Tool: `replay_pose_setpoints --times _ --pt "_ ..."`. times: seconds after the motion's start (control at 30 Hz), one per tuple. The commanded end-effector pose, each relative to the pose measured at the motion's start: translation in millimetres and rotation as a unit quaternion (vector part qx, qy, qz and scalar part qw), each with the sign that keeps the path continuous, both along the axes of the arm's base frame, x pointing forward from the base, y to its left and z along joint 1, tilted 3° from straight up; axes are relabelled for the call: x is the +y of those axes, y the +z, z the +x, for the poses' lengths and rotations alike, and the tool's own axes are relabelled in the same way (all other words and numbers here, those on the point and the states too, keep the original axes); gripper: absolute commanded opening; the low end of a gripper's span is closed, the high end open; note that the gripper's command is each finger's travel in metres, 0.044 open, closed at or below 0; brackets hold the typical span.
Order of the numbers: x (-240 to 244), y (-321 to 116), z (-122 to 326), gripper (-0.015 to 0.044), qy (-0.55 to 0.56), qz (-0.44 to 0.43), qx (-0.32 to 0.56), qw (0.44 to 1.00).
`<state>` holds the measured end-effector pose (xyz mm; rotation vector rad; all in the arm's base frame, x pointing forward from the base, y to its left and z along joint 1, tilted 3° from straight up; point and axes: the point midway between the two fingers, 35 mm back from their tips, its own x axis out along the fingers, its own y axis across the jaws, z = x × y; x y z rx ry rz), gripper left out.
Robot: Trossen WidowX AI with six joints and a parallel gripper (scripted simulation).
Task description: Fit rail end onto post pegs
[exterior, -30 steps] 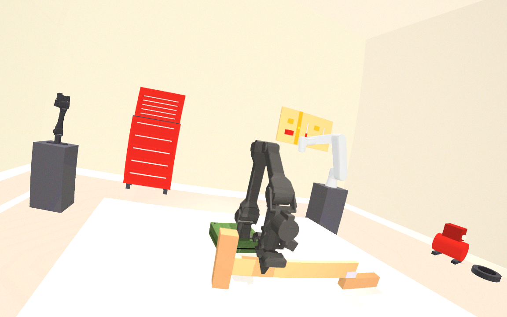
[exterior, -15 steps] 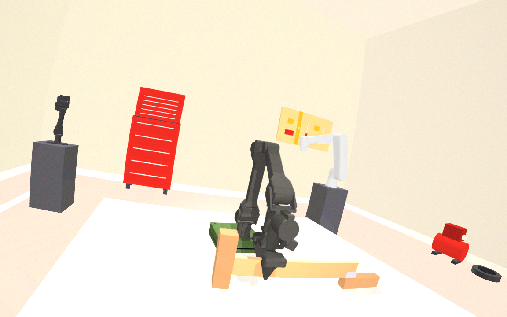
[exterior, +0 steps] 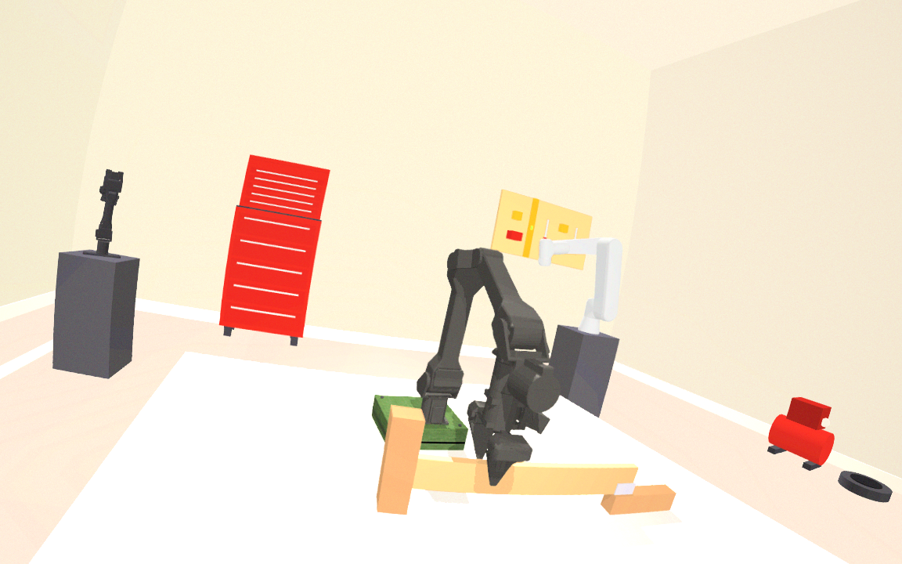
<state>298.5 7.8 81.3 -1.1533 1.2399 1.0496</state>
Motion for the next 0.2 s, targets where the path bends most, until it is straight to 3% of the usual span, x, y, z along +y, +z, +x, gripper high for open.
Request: replay_pose_setpoints --times 0.0,0.17 --pt "1.2 3.4 0.0 0.044 -0.002 0.0 -0.003 1.0" --pt "1.2 3.4 0.0 0.044 -0.002 0.0 -0.003 1.0"
